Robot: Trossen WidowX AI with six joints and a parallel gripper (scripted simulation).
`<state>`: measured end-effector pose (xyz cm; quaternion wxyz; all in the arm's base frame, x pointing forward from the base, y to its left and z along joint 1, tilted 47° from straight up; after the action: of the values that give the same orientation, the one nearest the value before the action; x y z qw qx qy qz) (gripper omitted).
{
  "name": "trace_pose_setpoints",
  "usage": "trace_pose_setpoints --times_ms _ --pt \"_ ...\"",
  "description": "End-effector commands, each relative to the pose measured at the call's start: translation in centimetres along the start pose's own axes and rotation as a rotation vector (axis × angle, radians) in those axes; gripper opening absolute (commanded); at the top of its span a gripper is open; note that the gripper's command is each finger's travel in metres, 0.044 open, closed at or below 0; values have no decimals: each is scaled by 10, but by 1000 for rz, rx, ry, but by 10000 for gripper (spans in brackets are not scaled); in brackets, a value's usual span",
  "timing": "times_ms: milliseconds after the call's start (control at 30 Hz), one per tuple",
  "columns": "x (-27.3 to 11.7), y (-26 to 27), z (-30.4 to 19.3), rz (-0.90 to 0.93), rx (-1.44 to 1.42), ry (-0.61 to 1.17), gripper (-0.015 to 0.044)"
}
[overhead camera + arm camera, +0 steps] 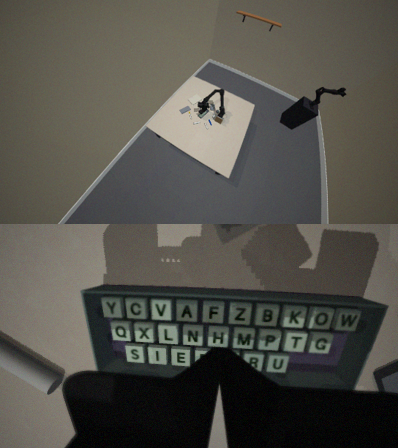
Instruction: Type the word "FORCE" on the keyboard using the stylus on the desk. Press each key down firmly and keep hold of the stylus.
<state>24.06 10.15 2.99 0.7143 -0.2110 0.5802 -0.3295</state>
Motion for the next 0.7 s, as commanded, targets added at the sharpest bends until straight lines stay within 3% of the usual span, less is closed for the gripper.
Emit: trace_pose_setpoints --times_ms 0,133,333,667 --pt "1 -3 -1 -4 -5 -3 0" --pt "1 -5 0 -3 -5 -3 0" --pt "1 -61 6 -6 -6 -3 0" --pt "1 -63 6 -6 -6 -3 0"
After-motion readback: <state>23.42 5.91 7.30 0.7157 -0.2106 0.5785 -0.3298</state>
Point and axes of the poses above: the point midway between the two fingers, 35 mm back from their tips, its own x axis out along the fingers, its own y axis across the jaws, z = x × y, the point moved 10 cm from there along -x, back along the fingers, and after that the axes turned 6 degrees about x, right-handed, at the moved point
